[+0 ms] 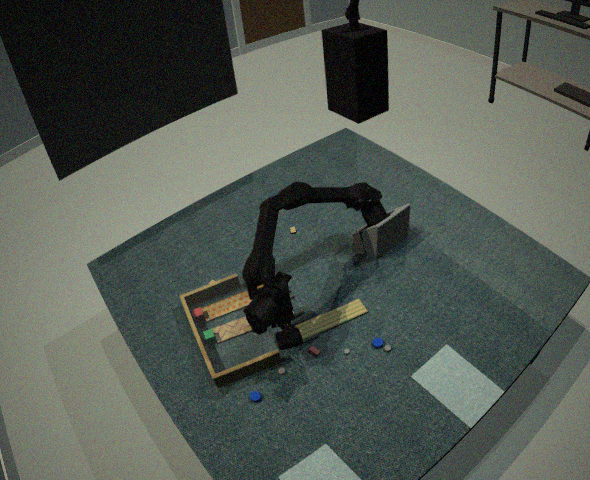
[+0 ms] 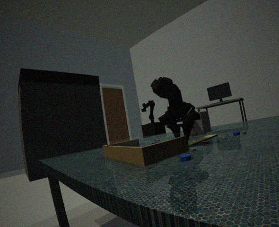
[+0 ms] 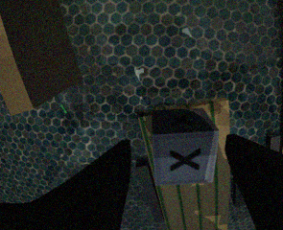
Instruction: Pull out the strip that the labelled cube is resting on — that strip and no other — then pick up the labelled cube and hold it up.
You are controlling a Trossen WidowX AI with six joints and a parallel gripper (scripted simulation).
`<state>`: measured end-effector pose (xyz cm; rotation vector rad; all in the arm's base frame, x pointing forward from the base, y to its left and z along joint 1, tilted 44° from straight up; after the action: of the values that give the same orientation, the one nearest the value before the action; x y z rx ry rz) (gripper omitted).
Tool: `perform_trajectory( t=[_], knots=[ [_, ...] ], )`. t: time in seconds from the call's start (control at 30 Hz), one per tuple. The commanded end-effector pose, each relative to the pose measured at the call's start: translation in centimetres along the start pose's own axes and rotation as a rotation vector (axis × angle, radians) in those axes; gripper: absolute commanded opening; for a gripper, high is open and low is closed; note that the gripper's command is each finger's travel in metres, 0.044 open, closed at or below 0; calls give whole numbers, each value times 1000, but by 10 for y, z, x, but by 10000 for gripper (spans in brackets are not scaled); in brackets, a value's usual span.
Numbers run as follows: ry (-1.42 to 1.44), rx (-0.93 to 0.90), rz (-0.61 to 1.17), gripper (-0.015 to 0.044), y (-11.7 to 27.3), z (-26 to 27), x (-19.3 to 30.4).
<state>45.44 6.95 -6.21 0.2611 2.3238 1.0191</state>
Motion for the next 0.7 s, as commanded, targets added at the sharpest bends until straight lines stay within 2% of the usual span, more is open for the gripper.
perform_trajectory(
  t=[0.0, 0.27, 0.4, 0.6, 0.67],
  knots=[
    [6, 8, 2, 250, -9, -1, 1],
    [6, 9, 2, 250, -14, -2, 2],
    [0, 4, 2, 145, -12, -2, 1],
    [0, 4, 2, 105, -12, -2, 1],
    [0, 4, 2, 53, -12, -2, 1]
  ],
)
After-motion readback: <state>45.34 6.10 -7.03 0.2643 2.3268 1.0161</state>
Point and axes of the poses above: the point midway between the two fingers, 35 mm back from their tips, its own y axis back along the fingers, its own z axis across the jaws, x = y × z, the point moved 3 cm from there along y, back along the fingers, and after that the axes turned 12 degrees about -y, right-handed, at the moved point
